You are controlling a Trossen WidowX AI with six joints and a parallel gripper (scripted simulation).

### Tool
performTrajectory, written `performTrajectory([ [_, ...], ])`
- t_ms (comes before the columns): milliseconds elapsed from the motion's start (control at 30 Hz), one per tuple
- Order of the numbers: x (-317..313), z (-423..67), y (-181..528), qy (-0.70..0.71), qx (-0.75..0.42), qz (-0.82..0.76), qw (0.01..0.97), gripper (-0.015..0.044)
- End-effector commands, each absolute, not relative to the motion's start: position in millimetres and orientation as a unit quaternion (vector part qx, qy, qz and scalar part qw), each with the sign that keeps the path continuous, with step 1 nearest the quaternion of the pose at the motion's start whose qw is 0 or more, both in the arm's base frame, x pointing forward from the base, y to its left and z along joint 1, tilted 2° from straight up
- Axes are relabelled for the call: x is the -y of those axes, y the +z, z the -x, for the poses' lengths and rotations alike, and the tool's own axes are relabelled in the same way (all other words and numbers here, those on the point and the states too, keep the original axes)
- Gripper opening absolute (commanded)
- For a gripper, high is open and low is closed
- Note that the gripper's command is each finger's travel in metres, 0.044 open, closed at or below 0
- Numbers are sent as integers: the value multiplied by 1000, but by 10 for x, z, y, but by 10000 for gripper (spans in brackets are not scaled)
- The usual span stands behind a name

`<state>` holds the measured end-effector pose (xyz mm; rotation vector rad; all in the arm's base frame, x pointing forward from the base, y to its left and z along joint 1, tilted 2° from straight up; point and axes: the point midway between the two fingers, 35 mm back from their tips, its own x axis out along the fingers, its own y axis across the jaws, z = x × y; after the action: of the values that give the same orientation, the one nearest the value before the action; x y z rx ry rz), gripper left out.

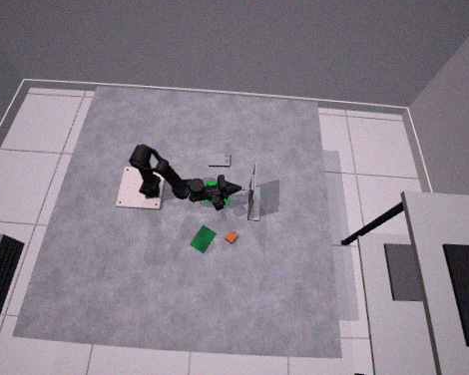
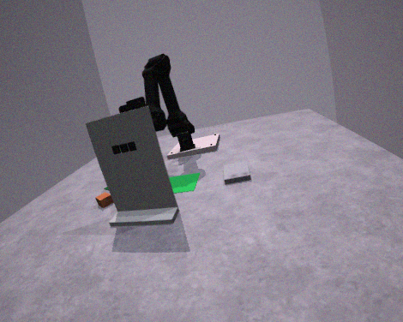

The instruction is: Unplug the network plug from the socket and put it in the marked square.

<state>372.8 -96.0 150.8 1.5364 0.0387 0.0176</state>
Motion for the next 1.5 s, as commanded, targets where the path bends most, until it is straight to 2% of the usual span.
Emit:
performTrajectory([
  [0,946,-3686,1505,10,-20,-696,718,0],
  [1467,939,-3394,1503,9,-20,-696,718,0],
])
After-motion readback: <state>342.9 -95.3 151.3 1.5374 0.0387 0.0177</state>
